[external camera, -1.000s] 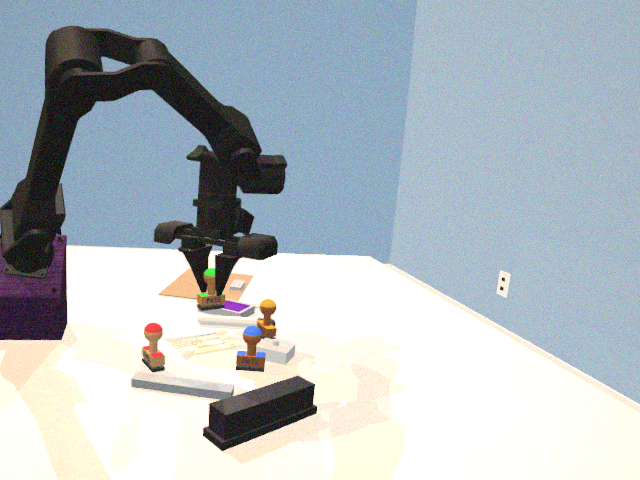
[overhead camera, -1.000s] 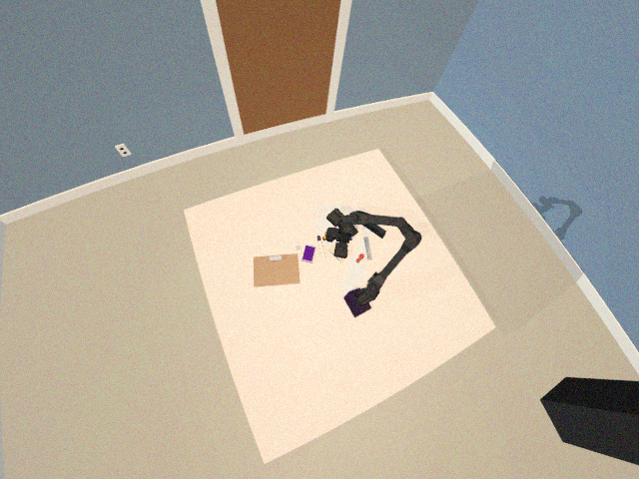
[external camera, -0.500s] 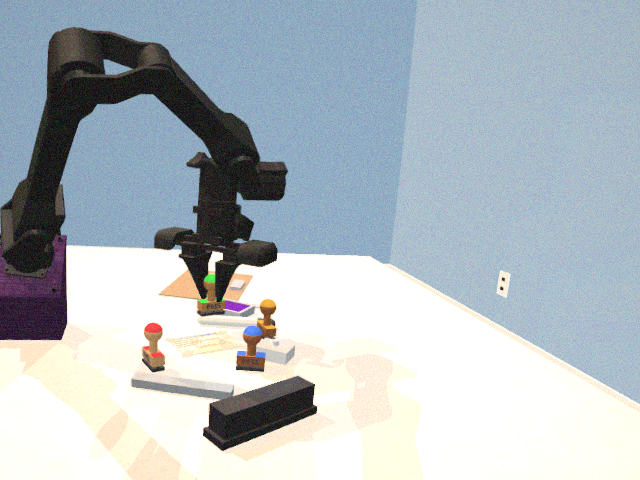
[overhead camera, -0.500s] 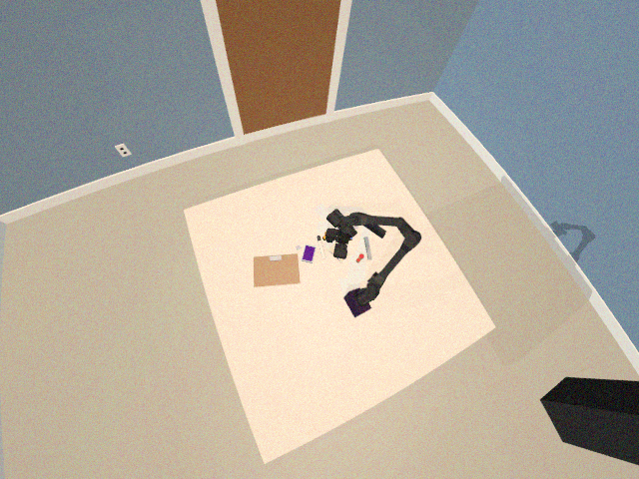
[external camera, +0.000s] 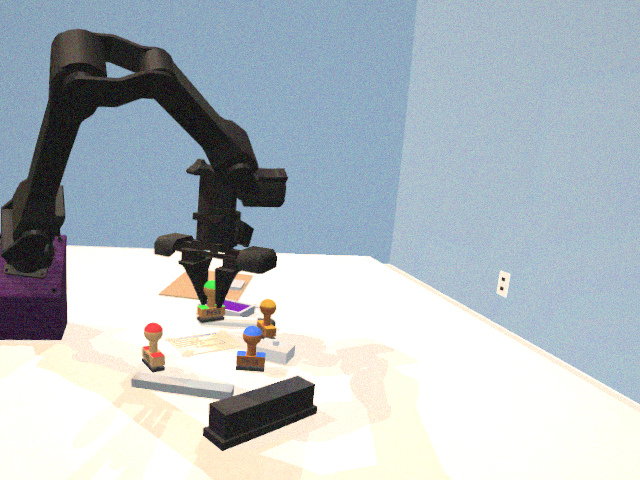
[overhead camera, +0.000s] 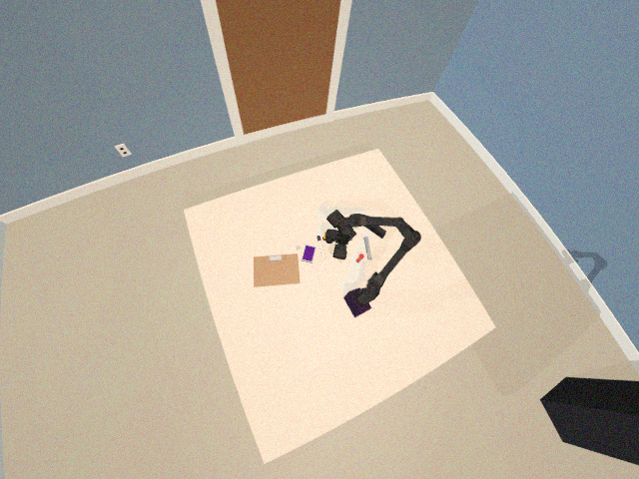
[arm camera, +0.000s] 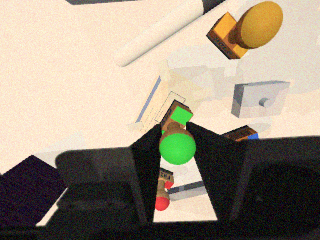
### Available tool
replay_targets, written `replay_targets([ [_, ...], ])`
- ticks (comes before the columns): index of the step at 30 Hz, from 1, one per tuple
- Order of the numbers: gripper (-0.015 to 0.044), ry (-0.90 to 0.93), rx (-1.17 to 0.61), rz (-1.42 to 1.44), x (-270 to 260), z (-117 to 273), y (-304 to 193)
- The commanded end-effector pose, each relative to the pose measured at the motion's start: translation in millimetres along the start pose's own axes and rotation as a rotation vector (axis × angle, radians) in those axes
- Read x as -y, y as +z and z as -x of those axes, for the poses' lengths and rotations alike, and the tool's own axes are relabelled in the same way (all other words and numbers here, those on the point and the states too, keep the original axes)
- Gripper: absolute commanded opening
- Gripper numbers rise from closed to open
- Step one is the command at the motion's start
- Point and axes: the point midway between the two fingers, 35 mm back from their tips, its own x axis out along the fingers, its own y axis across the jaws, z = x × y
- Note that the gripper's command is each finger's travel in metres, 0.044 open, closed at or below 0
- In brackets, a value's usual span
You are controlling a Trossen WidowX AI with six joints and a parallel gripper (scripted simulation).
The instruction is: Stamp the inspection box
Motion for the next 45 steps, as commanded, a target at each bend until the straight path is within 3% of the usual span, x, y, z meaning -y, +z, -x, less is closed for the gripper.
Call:
replay_targets([
  [1, 0.0000, -0.002, -0.005, 0.005, 0, -4, -1],
  [45, 0.0000, -0.004, -0.008, 0.004, -1, -33, -3],
])
